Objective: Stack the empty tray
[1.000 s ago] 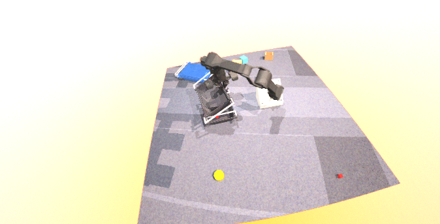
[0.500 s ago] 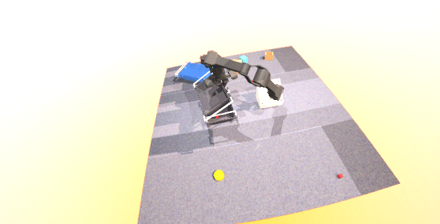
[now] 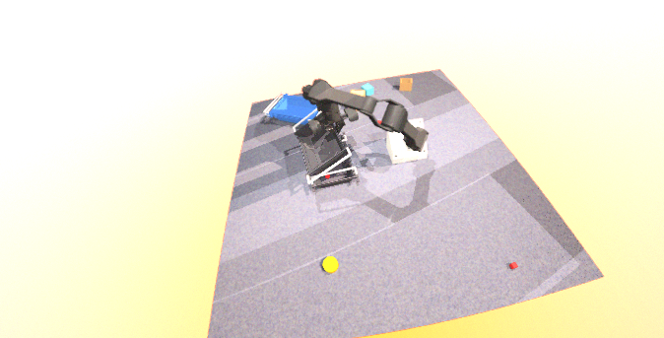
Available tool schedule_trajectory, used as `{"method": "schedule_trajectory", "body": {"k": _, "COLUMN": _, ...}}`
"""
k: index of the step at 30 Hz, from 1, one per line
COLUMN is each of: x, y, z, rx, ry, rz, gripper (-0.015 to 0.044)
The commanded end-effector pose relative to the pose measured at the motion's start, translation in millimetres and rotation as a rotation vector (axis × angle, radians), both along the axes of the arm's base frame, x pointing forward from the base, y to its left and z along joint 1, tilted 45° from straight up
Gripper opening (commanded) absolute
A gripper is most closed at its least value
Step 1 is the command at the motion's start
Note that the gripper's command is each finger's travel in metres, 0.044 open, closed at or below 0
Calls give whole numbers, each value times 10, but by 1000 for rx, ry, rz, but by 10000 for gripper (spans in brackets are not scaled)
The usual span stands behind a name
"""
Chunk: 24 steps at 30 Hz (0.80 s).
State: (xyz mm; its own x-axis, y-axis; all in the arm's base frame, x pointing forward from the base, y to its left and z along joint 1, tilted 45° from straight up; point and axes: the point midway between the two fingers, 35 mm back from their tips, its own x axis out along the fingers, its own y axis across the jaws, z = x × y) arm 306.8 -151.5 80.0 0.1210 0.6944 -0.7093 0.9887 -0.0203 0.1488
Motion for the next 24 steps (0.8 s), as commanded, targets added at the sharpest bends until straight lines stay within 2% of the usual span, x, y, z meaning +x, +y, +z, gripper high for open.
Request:
{"method": "schedule_trajectory", "body": {"k": 1, "x": 21, "y": 5, "z": -16, "rx": -1, "ry": -1, "rz": -29, "gripper": 0}}
{"method": "schedule_trajectory", "body": {"k": 24, "x": 33, "y": 219, "z": -239, "rx": 9, "ry": 62, "rz": -79, "gripper": 0}}
